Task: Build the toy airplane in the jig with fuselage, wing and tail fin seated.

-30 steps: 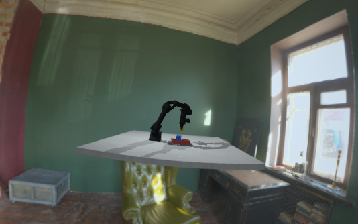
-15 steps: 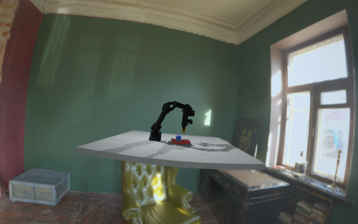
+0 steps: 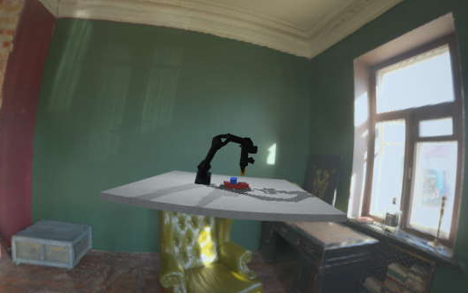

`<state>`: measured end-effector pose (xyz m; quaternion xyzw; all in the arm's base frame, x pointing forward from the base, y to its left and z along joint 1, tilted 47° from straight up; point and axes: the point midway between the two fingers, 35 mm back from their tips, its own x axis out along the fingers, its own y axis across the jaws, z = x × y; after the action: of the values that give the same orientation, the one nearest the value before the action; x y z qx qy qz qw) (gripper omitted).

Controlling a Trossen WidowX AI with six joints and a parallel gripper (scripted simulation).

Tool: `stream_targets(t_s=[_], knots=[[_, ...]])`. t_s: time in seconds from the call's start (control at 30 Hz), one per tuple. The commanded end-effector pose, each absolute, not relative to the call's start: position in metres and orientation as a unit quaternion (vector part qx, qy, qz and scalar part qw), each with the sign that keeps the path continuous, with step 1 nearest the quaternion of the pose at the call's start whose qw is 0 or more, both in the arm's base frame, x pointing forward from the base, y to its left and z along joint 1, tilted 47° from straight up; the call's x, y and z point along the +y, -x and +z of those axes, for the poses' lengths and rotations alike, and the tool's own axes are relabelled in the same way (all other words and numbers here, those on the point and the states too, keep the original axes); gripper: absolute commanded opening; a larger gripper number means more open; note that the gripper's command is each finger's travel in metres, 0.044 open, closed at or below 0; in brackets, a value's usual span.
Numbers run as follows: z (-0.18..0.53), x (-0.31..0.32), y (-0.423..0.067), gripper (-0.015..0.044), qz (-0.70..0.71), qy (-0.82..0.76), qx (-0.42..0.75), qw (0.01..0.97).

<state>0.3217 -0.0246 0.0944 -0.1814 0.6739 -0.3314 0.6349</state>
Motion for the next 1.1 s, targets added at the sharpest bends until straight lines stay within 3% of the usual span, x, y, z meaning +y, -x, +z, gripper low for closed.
stream_targets(t_s=[0.0, 0.77, 0.87, 1.07], knots=[[0.105, -0.036, -0.326, 0.0, -0.334, 0.184, 0.668, 0.639], [0.14, -0.092, -0.327, 0.0, -0.355, 0.2, 0.661, 0.63], [0.14, -0.092, -0.327, 0.0065, -0.355, 0.2, 0.661, 0.63], [0.14, -0.092, -0.327, 0.0065, -0.355, 0.2, 0.661, 0.63]])
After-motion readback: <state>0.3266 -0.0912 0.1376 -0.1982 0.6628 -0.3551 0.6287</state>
